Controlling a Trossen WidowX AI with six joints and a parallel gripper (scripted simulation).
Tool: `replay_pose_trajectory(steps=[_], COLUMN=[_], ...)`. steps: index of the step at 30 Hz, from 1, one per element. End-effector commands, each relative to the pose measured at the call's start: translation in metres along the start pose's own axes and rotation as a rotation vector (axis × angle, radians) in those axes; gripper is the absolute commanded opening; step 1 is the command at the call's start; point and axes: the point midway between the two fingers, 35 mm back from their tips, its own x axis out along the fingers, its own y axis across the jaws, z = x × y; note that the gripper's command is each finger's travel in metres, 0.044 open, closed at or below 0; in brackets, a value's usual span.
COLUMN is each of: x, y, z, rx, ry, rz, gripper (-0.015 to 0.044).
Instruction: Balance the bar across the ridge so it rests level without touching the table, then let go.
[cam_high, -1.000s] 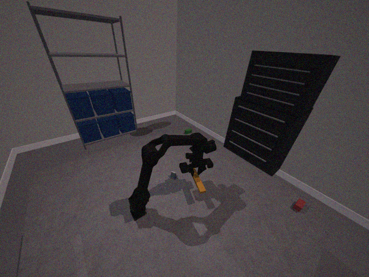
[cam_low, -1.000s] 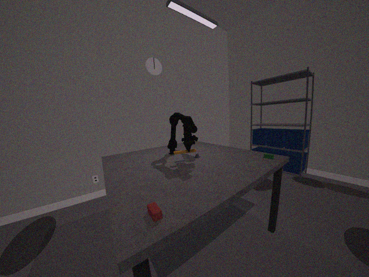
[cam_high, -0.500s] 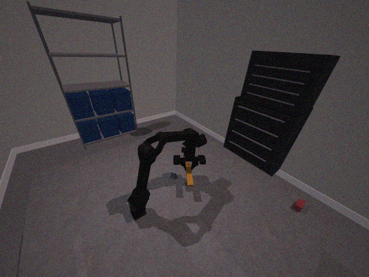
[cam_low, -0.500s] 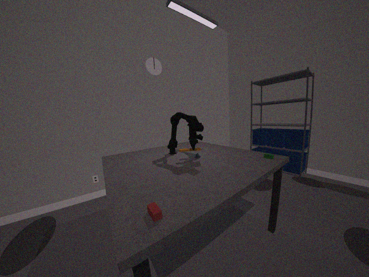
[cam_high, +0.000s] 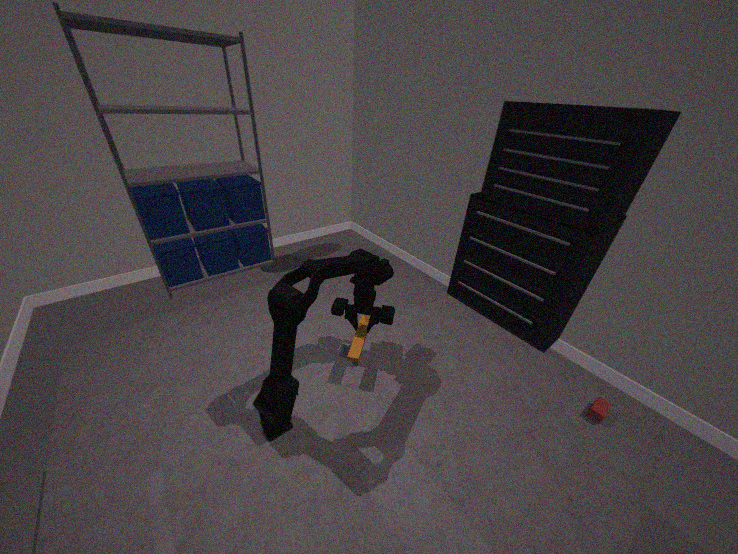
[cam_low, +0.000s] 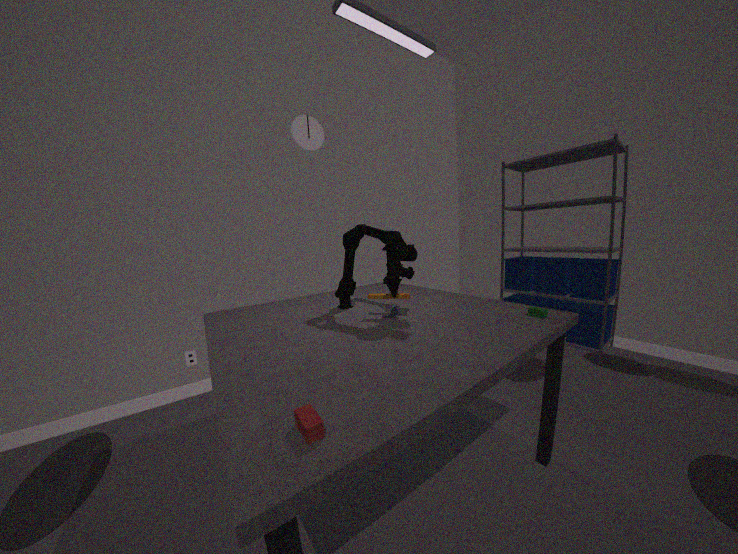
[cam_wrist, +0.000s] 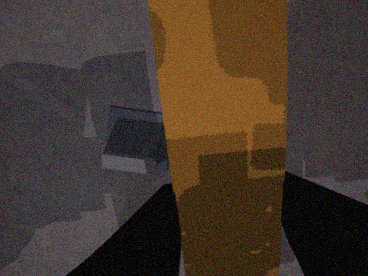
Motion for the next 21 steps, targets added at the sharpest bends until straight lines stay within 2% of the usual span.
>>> replay_pose_trajectory(steps=[1,9,21], x=[0.001,0.000,0.016], y=[0.014,0.041,0.042], z=[0.005,0.015,0.017], rx=[0.078,0.241,0.246], ry=[0.003,0.002,0.002], rz=[-0.002,0.000,0.000], gripper=[0.0000,0.0000,0.0000])
